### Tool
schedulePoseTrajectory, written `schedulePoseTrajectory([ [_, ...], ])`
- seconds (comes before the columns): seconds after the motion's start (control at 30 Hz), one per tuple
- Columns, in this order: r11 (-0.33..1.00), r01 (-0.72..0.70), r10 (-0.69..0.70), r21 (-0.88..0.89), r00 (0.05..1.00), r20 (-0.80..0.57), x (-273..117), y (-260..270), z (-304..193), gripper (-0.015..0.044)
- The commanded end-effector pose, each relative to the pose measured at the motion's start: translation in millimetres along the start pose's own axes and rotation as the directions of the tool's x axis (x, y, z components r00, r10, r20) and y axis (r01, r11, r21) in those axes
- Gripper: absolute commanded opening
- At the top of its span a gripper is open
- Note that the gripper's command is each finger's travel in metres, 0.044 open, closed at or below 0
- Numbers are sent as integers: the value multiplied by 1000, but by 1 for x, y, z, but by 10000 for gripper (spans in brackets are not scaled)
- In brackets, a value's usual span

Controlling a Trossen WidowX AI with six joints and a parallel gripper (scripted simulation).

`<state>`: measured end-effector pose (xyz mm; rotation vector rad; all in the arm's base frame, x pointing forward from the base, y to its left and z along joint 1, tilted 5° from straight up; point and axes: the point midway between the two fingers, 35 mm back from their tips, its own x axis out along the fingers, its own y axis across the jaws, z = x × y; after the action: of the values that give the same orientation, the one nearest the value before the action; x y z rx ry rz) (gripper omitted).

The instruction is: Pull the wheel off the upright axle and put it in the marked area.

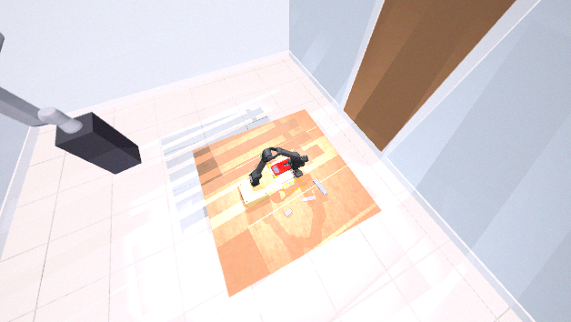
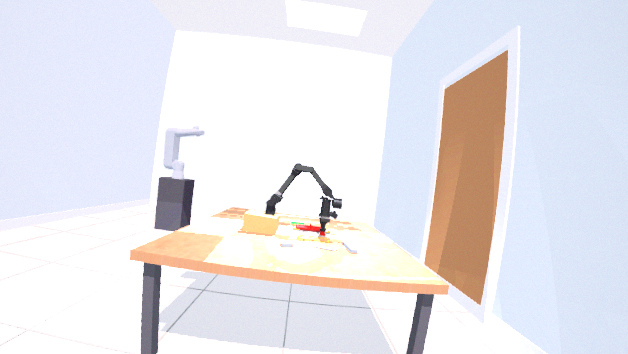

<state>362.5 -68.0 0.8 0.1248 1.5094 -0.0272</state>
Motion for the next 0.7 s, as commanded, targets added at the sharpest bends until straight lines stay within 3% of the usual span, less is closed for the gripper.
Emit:
schedulePoseTrajectory([
  [0.0,1000,-1,1,0,1000,2,-3,0,0,0],
  [0.67,1000,-1,1,0,1000,5,-9,0,1,0],
])
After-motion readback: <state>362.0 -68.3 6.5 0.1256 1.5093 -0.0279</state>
